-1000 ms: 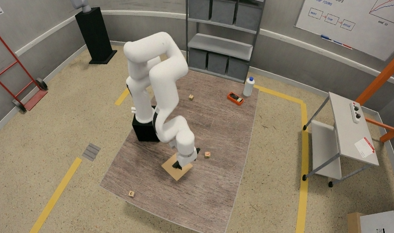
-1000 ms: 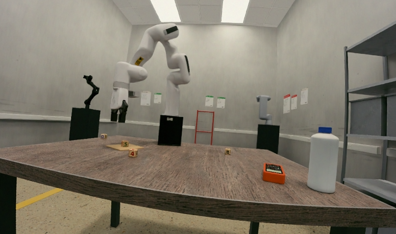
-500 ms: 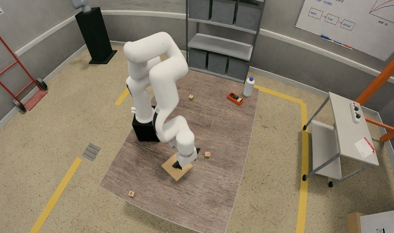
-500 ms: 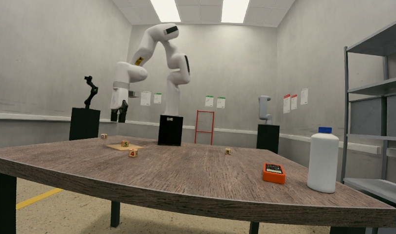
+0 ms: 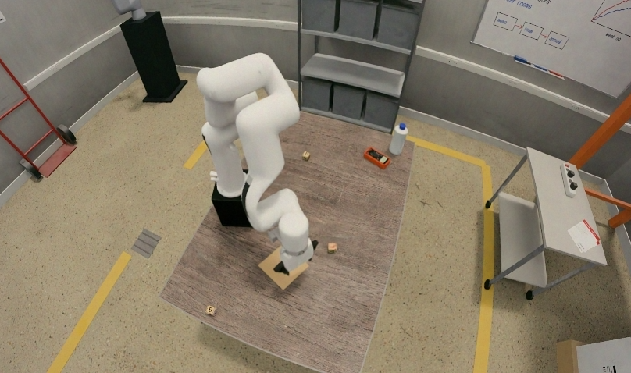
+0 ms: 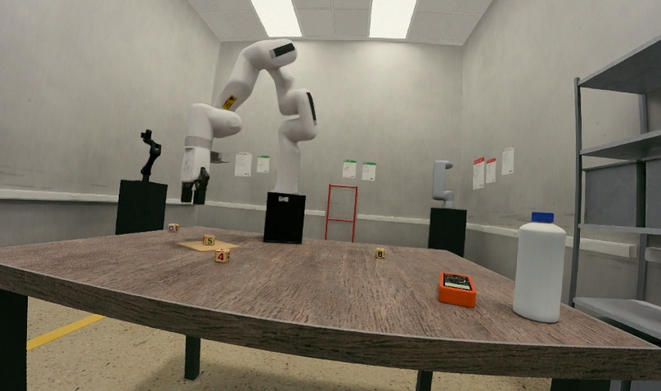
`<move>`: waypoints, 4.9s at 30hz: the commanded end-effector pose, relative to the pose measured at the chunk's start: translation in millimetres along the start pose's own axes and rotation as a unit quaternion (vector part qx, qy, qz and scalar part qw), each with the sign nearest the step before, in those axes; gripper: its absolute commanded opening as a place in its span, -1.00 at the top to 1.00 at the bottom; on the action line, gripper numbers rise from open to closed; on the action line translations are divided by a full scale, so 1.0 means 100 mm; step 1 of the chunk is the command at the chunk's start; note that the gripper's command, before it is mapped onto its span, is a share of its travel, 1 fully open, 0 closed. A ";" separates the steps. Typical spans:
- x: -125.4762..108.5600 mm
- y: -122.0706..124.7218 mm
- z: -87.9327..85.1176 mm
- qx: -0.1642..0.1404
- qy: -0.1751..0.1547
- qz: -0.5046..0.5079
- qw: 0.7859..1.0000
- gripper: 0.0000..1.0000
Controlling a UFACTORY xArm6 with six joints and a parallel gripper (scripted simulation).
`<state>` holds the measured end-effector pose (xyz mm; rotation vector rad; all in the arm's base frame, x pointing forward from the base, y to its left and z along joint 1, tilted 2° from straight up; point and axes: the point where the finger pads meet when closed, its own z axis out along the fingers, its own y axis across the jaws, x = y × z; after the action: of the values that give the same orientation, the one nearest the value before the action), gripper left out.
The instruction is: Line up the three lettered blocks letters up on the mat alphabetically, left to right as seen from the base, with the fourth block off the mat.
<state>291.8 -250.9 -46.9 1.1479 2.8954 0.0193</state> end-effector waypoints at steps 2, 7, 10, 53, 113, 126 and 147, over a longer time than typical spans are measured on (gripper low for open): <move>-0.22 -0.65 0.01 -0.001 -0.001 0.001 1.000 -1.00; -0.29 -1.16 0.02 -0.001 -0.001 0.001 1.000 -1.00; -0.30 -1.48 0.02 -0.001 -0.001 0.001 1.000 -1.00; 0.06 -3.15 0.04 -0.001 -0.001 0.001 1.000 -1.00; -0.81 -0.33 0.04 0.000 0.007 -0.455 0.891 -1.00; -0.59 0.99 0.04 0.001 0.008 -0.636 0.772 -1.00; 0.37 2.65 0.01 0.000 0.008 -0.845 0.534 -1.00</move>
<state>441.9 -55.6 -44.8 -1.7552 2.5988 -0.0137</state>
